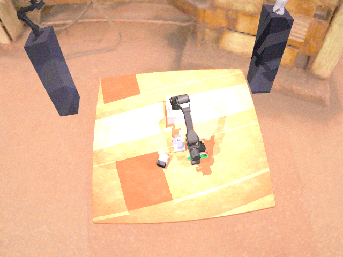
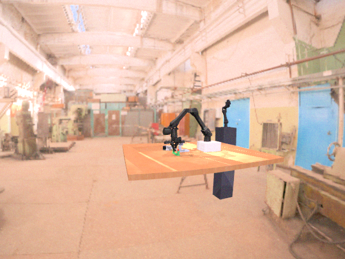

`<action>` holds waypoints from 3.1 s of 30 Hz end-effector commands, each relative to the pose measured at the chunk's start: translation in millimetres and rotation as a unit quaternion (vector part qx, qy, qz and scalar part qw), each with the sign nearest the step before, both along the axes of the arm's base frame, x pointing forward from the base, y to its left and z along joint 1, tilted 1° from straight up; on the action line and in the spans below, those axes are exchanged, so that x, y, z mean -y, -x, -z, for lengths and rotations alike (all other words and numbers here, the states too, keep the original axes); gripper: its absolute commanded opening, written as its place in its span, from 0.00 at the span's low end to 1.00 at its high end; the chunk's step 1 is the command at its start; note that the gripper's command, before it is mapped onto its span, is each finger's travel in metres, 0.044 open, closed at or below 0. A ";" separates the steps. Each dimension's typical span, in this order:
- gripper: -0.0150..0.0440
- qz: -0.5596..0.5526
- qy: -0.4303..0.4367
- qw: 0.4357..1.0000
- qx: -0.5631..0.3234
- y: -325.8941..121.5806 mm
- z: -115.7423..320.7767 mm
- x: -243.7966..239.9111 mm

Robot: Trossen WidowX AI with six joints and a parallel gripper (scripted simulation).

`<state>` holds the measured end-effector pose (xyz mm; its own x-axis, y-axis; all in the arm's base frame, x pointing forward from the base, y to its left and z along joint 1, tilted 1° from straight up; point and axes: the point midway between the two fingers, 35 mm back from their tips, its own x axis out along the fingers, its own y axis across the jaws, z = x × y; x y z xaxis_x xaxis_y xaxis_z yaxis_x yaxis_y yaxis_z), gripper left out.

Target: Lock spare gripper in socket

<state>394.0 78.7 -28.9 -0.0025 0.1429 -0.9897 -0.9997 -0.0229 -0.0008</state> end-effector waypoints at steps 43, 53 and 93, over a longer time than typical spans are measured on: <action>1.00 -0.001 0.001 1.000 -0.005 2.3 -13.7 0.1; 1.00 -0.001 0.002 1.000 -0.012 5.7 -37.9 0.4; 1.00 0.041 0.007 0.999 -0.029 9.3 -137.0 10.3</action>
